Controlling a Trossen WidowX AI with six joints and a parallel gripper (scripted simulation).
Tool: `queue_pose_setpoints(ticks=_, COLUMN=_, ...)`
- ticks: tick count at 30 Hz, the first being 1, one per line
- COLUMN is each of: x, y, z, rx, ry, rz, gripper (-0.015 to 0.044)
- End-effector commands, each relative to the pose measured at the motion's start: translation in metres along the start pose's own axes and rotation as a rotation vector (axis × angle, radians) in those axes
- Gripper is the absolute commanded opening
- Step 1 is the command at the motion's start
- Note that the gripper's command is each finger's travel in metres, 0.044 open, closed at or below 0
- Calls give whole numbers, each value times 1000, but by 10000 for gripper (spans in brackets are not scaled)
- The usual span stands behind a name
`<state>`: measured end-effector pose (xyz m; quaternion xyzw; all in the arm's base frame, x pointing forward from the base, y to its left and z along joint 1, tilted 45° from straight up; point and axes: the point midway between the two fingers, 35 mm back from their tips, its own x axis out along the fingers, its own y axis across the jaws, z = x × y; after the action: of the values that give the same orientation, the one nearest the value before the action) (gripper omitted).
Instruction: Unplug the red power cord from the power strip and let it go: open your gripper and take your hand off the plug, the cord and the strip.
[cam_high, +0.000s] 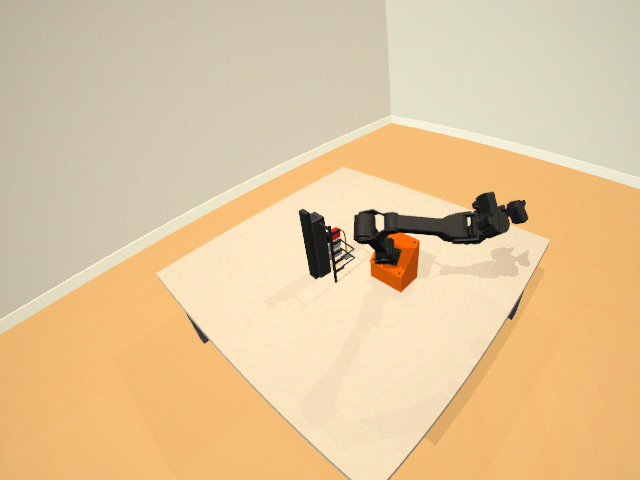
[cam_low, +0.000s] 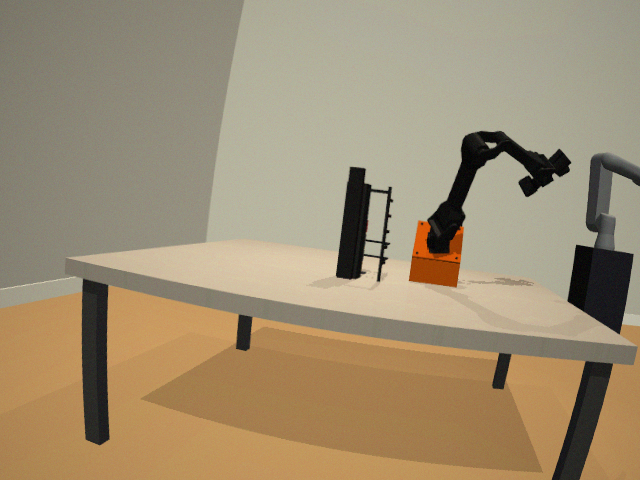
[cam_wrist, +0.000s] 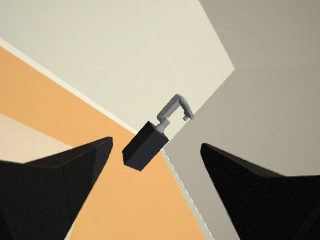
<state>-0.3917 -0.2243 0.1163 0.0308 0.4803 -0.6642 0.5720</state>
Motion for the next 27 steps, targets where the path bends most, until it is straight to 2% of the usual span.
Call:
queue_pose_setpoints(ticks=1, x=1, y=2, z=2, rx=5, ry=-3, rz=6, gripper=374)
queue_pose_setpoints(ticks=9, x=42, y=83, z=101, rx=221, ry=-87, rz=311, gripper=164)
queue_pose_setpoints(ticks=18, x=41, y=210, z=201, rx=454, ry=16, rz=724, gripper=160)
queue_pose_setpoints(ticks=27, x=-17, y=347, z=260, rx=576, ry=357, rz=1066, gripper=160)
